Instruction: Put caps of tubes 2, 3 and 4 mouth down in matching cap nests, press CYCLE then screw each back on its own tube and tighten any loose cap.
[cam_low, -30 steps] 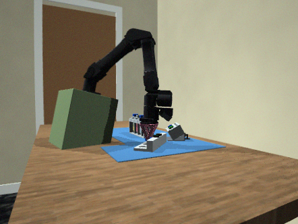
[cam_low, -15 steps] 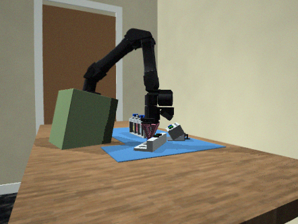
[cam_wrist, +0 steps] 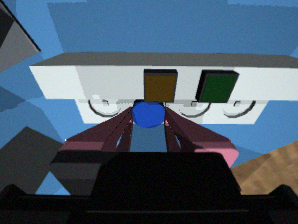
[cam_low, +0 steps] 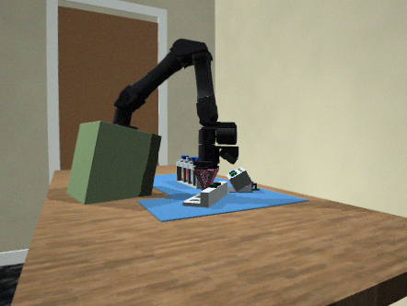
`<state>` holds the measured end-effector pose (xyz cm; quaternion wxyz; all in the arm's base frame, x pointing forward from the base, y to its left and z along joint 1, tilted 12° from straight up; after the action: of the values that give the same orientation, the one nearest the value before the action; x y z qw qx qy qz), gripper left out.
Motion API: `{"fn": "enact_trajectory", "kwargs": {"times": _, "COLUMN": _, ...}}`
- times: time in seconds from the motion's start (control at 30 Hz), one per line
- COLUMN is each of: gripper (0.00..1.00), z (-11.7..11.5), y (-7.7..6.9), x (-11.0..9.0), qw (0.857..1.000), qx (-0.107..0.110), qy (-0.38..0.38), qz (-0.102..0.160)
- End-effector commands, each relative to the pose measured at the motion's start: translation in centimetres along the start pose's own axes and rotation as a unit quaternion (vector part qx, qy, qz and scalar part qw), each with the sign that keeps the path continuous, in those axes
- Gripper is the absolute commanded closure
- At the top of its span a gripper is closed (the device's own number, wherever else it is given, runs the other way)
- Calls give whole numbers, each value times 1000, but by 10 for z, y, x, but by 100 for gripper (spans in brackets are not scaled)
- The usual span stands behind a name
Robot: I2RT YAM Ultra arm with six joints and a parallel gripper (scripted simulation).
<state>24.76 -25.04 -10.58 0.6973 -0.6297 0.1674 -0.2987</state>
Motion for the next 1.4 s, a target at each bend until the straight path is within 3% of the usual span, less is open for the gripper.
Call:
{"fn": "enact_trajectory", "kwargs": {"times": 0.0, "gripper": 100, "z": -2, "y": -3, "x": 5, "qw": 1000, "qx": -1, "qy": 0, "qz": -8}}
{"fn": "enact_trajectory", "kwargs": {"times": 1.37, "gripper": 100, "z": -3, "y": 7, "x": 3, "qw": 1000, "qx": -1, "qy": 0, "qz": -8}}
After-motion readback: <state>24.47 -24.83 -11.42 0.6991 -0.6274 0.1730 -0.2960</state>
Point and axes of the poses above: the point where the finger pads meet when closed, its own y axis out along the fingers, its own z axis across the jaws, x = y × z, the point moved 5 cm from there along -y, back along the fingers, and after that the axes turned 13 degrees about -y, right-handed, at the moved point
